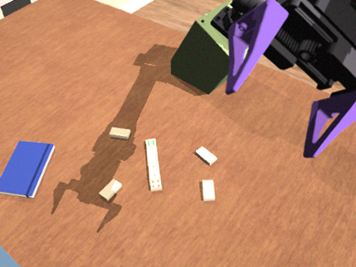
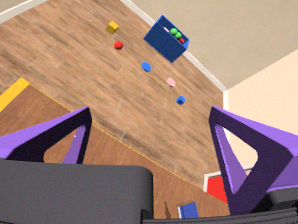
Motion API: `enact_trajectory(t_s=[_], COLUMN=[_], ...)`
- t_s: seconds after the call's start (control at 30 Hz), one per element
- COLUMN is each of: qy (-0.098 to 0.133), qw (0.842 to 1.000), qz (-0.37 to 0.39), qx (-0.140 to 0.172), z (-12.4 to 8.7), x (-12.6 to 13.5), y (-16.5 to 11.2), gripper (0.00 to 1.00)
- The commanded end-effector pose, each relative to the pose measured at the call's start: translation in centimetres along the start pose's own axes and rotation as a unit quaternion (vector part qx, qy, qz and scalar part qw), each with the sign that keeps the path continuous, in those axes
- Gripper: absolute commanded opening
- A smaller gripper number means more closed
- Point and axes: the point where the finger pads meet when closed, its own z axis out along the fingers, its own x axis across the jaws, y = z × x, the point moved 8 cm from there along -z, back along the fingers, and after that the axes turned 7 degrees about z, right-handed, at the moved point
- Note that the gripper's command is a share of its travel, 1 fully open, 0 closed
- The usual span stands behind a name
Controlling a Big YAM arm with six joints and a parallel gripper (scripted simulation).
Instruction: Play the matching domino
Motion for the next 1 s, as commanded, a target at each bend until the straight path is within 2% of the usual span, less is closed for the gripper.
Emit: enact_trajectory(t_s=[0.0,0.23,0.27,0.57,0.8,0.83,0.97], qy=[-0.027,-0.027,-0.033,-0.063,-0.063,-0.067,-0.067], qw=[0.997,0.997,0.998,0.987,0.987,0.991,0.991], qz=[0.041,0.041,0.032,0.085,0.085,0.073,0.073], qx=[-0.060,-0.060,-0.044,-0.118,-0.118,-0.095,-0.095], z=[-2.0,-2.0,-1.5,-4.0,-4.0,-3.9,-7.1], x=[-3.3,-3.3,-3.8,-8.9,-8.9,-9.5,-12.1], y=[3.3,3.3,2.0,4.3,4.3,2.2,-0.7], gripper=[1.00,1.00,1.00,1.00,1.00,1.00,1.00])
